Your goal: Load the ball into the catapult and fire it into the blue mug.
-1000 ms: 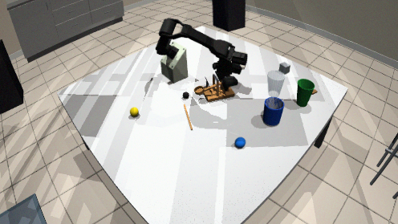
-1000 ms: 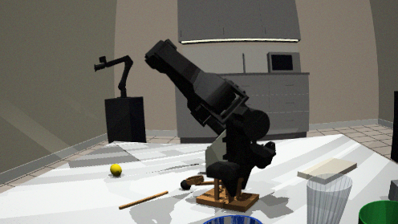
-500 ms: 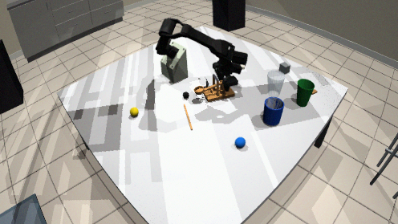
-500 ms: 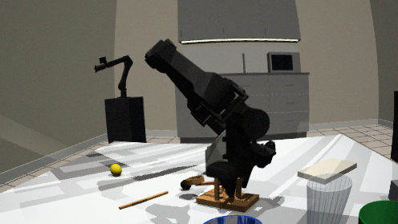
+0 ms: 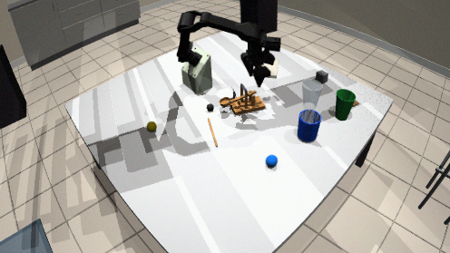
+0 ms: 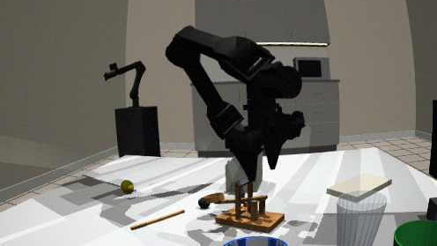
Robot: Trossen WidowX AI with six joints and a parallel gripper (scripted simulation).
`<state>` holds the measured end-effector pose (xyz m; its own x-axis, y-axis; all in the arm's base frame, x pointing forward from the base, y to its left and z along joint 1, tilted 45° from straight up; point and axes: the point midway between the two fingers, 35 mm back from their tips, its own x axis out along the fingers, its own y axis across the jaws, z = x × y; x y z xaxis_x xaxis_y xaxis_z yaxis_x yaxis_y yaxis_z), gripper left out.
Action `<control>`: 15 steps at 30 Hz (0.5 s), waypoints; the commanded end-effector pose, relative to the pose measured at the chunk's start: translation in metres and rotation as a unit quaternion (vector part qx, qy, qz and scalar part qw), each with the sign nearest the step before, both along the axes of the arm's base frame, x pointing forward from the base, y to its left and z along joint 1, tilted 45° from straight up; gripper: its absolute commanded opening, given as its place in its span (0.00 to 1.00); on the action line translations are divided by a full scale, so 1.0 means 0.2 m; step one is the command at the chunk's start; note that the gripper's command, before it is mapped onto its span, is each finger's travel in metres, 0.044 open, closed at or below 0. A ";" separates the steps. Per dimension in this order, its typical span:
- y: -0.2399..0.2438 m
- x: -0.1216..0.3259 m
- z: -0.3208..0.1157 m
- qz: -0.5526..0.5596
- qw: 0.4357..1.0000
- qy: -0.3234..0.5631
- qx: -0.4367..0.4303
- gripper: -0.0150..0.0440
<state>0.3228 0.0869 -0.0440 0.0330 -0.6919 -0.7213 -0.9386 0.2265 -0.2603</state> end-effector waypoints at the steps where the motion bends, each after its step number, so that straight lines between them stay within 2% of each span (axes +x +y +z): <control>1: 0.00 -0.02 0.02 0.000 1.000 0.001 -0.005 1.00; 4: -0.01 -0.03 0.02 0.000 1.000 0.000 -0.006 1.00; 8: -0.15 -0.02 -0.13 0.000 1.000 0.000 -0.006 1.00; 15: -0.18 -0.02 -0.15 0.000 1.000 0.000 -0.006 1.00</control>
<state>0.3164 0.0510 -0.0748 0.0150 -0.7019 -0.7121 -0.9389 0.2349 -0.2514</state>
